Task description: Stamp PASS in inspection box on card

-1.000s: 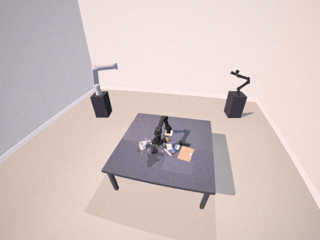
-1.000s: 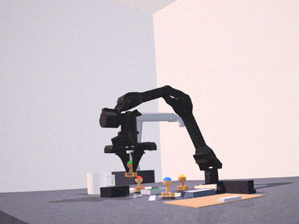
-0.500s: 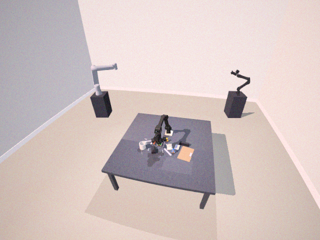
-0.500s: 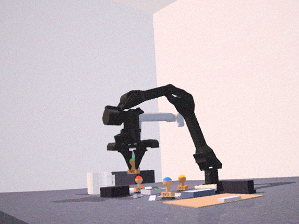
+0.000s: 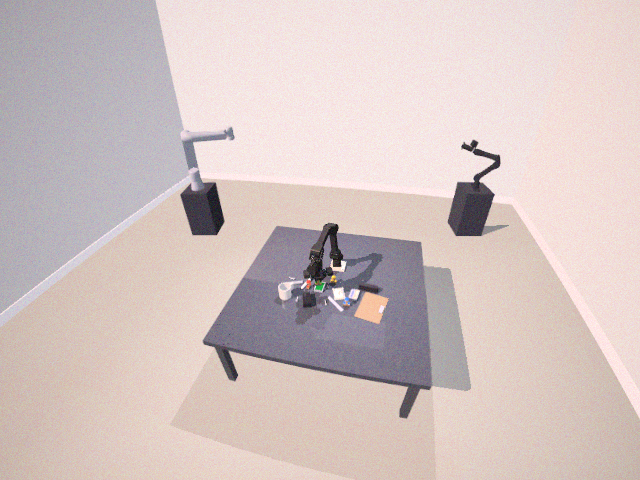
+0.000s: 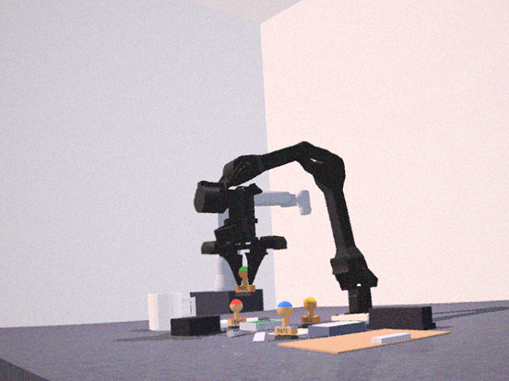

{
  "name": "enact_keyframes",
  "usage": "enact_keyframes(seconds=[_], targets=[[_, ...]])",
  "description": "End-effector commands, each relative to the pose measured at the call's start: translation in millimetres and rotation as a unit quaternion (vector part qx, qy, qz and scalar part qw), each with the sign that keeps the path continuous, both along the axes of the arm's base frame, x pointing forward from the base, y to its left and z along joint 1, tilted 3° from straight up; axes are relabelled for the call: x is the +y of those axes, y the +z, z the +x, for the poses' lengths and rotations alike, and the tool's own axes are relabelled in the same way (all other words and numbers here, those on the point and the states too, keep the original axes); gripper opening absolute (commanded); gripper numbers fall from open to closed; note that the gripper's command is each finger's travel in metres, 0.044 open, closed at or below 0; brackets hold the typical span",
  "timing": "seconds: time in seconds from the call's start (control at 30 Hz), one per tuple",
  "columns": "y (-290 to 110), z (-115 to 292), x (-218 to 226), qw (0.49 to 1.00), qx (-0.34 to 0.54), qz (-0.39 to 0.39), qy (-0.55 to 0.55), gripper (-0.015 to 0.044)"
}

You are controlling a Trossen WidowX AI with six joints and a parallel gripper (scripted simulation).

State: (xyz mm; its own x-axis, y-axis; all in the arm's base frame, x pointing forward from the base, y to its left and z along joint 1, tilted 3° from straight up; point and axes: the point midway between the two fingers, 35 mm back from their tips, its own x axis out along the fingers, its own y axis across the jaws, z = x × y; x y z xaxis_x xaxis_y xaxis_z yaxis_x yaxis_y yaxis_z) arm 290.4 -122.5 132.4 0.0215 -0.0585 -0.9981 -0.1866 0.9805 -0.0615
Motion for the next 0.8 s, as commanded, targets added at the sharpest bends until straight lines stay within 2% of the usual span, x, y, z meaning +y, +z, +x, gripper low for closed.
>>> enact_keyframes(seconds=[0.0,0.3,0.77], targets=[[-2,-16,1,1.000,0.002,0.002,0.001,0.0000],[-8,-49,6,1.000,0.003,0.002,0.001,0.0000],[-15,-49,5,1.000,0.003,0.002,0.001,0.0000]])
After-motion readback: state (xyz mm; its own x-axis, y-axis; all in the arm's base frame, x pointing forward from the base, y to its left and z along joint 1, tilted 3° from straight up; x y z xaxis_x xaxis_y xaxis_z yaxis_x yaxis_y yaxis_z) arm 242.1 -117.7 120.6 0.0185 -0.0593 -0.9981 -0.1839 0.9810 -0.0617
